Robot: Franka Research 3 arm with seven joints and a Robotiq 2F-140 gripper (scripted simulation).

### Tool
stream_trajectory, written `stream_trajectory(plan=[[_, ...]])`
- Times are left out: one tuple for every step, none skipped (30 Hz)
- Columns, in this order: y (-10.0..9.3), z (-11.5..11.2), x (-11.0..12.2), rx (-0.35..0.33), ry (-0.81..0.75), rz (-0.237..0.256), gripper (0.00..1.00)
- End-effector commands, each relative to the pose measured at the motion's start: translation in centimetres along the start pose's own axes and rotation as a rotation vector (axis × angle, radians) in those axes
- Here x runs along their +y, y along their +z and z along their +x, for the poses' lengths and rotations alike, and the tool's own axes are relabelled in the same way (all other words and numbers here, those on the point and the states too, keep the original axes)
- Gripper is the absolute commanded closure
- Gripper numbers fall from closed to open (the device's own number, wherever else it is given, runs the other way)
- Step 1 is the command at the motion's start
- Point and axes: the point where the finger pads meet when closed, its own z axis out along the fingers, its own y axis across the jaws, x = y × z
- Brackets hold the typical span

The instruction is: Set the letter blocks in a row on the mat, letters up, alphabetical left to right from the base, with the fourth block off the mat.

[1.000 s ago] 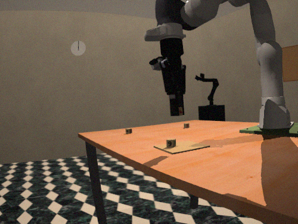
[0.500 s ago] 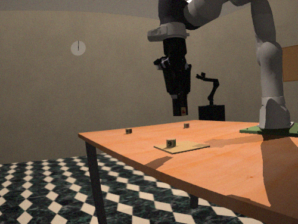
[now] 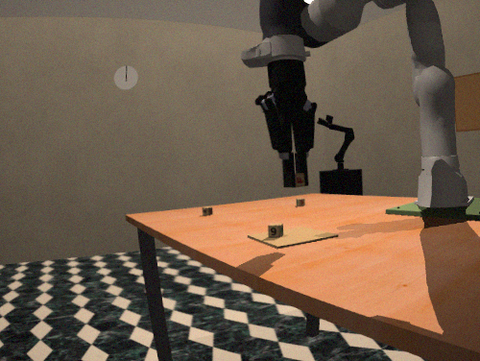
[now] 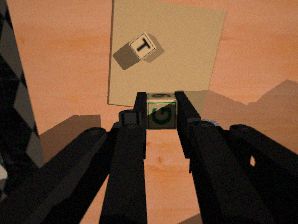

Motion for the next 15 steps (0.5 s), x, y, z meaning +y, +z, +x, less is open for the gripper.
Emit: stream_trajectory(plan=[[-0.05,-0.34,-0.06,0.009,0.139,0.001,0.78],[-0.05,-0.4,-0.03,0.009,0.152,0.001,0.78],[-0.04,-0.47,0.0,0.009,0.164,0.001,0.78],[-0.03,-0.54,0.03,0.009,0.176,0.002,0.78],[-0.03,-0.6,0.06,0.009,0.189,0.002,0.78],[-0.02,-0.67,0.09,0.01,0.201,0.002,0.78],[-0.01,-0.74,0.12,0.01,0.214,0.002,0.78],[0.0,-0.8,0.15,0.01,0.226,0.002,0.78],[0.0,-0.83,0.16,0.01,0.231,0.002,0.78],[0.0,-0.83,0.16,0.01,0.232,0.002,0.78],[0.0,-0.83,0.16,0.01,0.232,0.002,0.78],[0.0,-0.83,0.16,0.01,0.232,0.002,0.78],[0.0,-0.83,0.16,0.01,0.232,0.002,0.78],[0.0,-0.83,0.16,0.01,0.232,0.002,0.78],[0.0,-0.83,0.16,0.01,0.232,0.002,0.78]])
